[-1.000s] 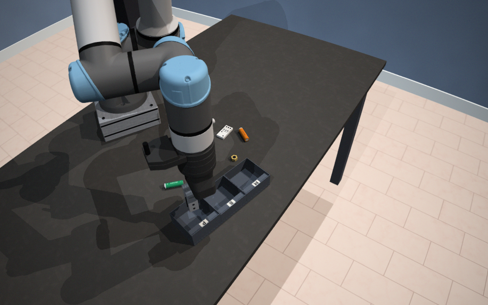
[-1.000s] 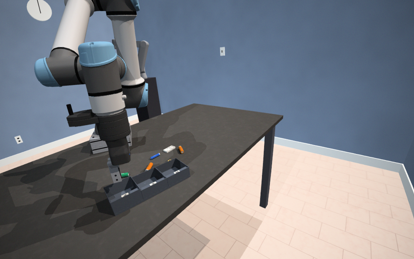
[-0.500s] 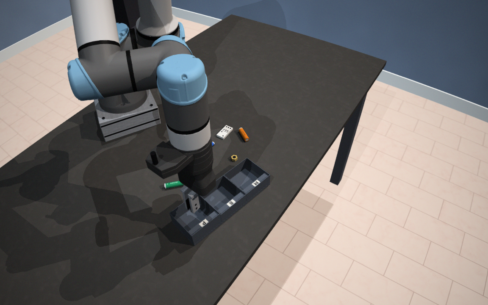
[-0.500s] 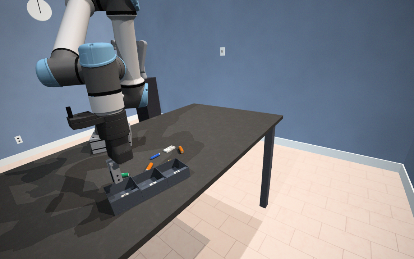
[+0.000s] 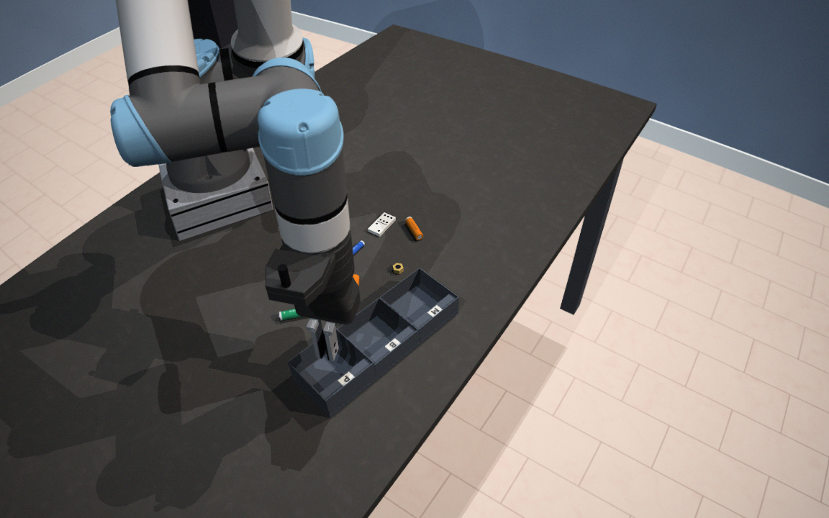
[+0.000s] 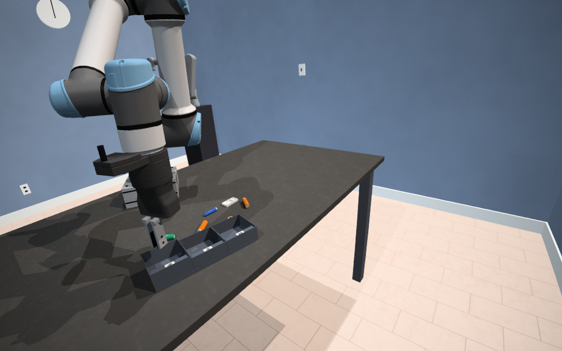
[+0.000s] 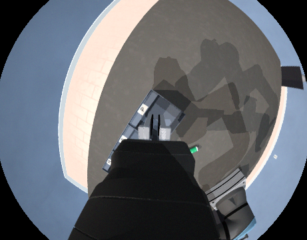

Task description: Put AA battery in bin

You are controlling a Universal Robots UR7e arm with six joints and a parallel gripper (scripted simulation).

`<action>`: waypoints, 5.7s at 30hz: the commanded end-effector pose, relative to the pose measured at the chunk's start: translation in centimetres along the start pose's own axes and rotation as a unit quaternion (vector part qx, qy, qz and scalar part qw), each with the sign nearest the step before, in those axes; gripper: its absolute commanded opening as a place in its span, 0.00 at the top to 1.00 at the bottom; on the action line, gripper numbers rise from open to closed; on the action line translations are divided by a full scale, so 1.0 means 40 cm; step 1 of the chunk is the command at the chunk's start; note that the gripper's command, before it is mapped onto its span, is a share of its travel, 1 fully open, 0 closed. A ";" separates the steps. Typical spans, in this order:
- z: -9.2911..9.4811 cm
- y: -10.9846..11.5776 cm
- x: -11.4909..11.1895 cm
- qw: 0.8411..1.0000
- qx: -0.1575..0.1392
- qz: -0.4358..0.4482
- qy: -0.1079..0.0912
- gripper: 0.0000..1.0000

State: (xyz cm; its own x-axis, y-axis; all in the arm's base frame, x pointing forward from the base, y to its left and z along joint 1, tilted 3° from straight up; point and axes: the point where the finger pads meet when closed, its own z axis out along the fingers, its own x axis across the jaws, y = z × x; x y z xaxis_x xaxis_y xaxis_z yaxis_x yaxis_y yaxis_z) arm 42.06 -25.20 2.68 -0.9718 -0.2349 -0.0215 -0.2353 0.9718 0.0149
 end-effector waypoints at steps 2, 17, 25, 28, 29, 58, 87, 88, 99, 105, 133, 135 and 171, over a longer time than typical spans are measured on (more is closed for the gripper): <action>-0.001 -0.002 0.000 0.996 0.000 -0.093 -0.003 0.69; -0.001 -0.002 0.000 0.952 0.000 -0.306 -0.006 0.69; -0.001 -0.002 0.000 0.914 -0.002 -0.405 -0.010 0.69; -0.001 -0.002 0.000 0.891 -0.003 -0.453 -0.014 0.69; -0.001 -0.002 0.000 0.889 -0.003 -0.457 -0.015 0.69; 0.147 0.001 -0.004 0.889 -0.003 -0.457 -0.015 0.69; 0.147 0.001 -0.004 0.889 -0.003 -0.457 -0.015 0.69; 0.147 0.001 -0.004 0.889 -0.003 -0.457 -0.015 0.69; 0.147 0.001 -0.004 0.889 -0.003 -0.457 -0.015 0.69; 0.140 0.001 -0.004 0.889 -0.003 -0.457 -0.015 0.69; 0.027 -0.001 -0.001 0.889 -0.003 -0.457 -0.015 0.69; 0.007 -0.001 0.000 0.889 -0.003 -0.457 -0.015 0.69; 0.026 0.173 -0.117 0.889 -0.003 -0.457 -0.015 0.69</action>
State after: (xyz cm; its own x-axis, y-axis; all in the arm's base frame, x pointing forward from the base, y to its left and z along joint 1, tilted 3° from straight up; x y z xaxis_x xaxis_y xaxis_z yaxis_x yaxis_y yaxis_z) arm 44.96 -17.39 2.75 -0.3733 -0.9262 -0.0535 -0.9270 0.3746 -0.0170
